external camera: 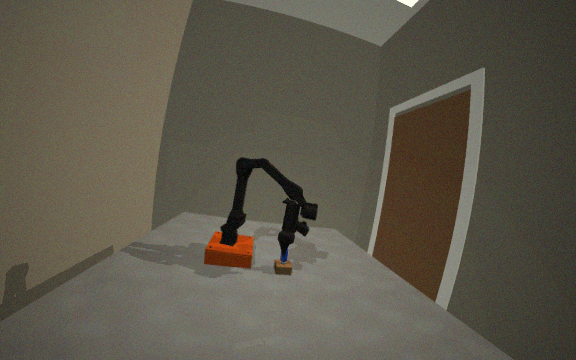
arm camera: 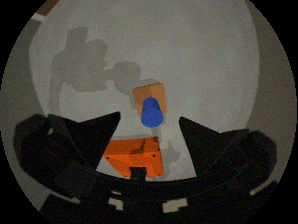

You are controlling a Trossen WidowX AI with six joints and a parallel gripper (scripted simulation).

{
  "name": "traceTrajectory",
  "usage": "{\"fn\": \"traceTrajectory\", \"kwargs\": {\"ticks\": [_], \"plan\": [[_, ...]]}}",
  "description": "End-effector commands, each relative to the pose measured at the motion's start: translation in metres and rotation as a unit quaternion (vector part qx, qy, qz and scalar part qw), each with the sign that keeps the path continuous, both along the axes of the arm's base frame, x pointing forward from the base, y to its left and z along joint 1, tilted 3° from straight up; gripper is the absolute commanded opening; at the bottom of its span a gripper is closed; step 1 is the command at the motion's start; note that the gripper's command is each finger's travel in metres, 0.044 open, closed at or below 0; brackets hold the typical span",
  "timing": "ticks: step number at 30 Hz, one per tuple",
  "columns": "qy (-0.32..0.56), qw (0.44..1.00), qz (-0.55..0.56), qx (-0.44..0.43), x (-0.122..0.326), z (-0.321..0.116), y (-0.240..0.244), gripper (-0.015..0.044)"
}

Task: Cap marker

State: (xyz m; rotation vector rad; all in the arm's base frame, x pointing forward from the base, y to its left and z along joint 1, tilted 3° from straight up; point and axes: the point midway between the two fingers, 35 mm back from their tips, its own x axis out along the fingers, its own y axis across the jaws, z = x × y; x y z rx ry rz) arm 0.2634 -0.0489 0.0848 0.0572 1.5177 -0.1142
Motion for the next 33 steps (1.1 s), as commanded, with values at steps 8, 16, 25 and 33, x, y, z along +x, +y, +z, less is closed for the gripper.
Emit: {"fn": "traceTrajectory", "kwargs": {"ticks": [8, 16, 25, 33], "plan": [[-0.011, 0.999, 0.029, -0.004, -0.0028, 0.0419, 0.001, 0.0387], [-0.008, 0.99, 0.138, -0.01, -0.0042, 0.0341, -0.0007, 0.0177], [-0.008, 0.99, 0.138, -0.01, -0.0042, 0.0341, -0.0007, 0.0], [-0.008, 0.99, 0.138, -0.01, -0.0042, 0.0341, -0.0007, 0.0]]}}
